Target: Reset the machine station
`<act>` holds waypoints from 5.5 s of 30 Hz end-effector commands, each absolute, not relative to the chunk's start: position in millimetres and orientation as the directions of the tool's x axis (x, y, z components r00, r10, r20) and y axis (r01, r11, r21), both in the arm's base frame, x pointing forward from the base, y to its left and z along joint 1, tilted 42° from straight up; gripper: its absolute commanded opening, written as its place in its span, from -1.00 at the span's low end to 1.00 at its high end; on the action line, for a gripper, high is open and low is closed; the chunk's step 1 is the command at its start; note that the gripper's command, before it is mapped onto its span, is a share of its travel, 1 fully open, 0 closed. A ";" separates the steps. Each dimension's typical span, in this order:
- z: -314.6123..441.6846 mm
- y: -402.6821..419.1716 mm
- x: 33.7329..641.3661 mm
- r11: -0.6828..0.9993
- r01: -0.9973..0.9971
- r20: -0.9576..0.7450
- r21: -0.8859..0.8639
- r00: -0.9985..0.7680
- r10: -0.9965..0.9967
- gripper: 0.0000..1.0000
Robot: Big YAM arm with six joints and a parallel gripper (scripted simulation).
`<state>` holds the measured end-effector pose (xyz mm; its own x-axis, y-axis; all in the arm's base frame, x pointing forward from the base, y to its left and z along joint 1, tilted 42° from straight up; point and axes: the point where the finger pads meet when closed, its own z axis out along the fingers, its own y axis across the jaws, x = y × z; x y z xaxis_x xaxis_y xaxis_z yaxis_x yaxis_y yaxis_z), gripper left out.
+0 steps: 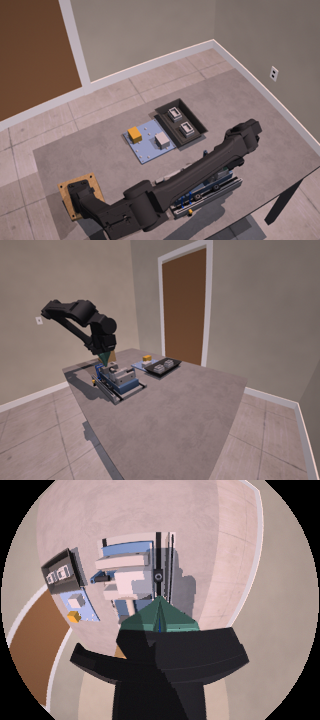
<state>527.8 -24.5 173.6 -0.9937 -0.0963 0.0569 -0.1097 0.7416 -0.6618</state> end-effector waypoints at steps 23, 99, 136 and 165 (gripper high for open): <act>152.5 -51.9 531.6 0.741 -0.104 0.039 -0.663 -0.994 -0.105 -1.00; 164.0 -43.6 549.6 0.743 -0.089 -0.005 -0.663 -0.992 -0.123 -1.00; 166.0 -49.5 551.1 0.743 -0.084 -0.004 -0.664 -0.993 -0.115 -1.00; 159.7 -54.4 550.2 0.743 -0.090 0.015 -0.663 -0.994 -0.107 -1.00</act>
